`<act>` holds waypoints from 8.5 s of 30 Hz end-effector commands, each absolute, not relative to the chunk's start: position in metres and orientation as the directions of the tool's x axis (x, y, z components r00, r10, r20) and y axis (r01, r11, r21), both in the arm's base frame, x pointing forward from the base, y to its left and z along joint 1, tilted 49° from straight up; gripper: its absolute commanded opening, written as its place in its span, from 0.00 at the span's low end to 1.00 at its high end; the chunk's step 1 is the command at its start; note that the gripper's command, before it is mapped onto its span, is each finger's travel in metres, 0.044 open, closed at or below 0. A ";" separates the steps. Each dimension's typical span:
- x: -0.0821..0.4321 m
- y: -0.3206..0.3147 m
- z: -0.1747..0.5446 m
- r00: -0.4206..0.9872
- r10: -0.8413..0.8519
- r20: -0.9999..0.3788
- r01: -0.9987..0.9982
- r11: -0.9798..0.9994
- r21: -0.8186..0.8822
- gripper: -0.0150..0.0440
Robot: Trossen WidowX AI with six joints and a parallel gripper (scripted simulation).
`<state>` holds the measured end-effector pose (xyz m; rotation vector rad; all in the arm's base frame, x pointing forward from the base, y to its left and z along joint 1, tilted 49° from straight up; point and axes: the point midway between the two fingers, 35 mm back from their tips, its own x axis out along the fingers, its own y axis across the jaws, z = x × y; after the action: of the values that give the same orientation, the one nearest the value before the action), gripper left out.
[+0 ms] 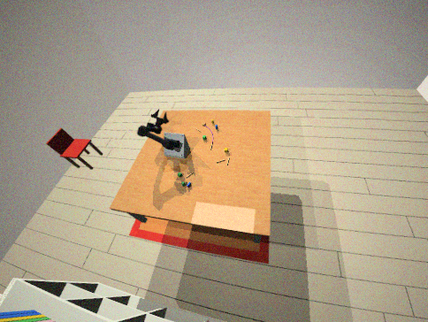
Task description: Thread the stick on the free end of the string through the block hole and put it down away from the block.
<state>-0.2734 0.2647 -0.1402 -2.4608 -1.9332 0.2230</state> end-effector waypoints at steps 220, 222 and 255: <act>0.294 0.084 -0.116 0.032 -0.741 -0.671 0.996 0.082 -0.042 0.87; 0.294 0.084 -0.116 0.032 -0.741 -0.671 0.996 0.082 -0.042 0.78; 0.296 0.068 -0.131 0.033 -0.740 -0.671 0.996 0.082 -0.042 0.46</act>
<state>0.2963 0.0731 -0.1277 -1.4758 -1.7559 4.0274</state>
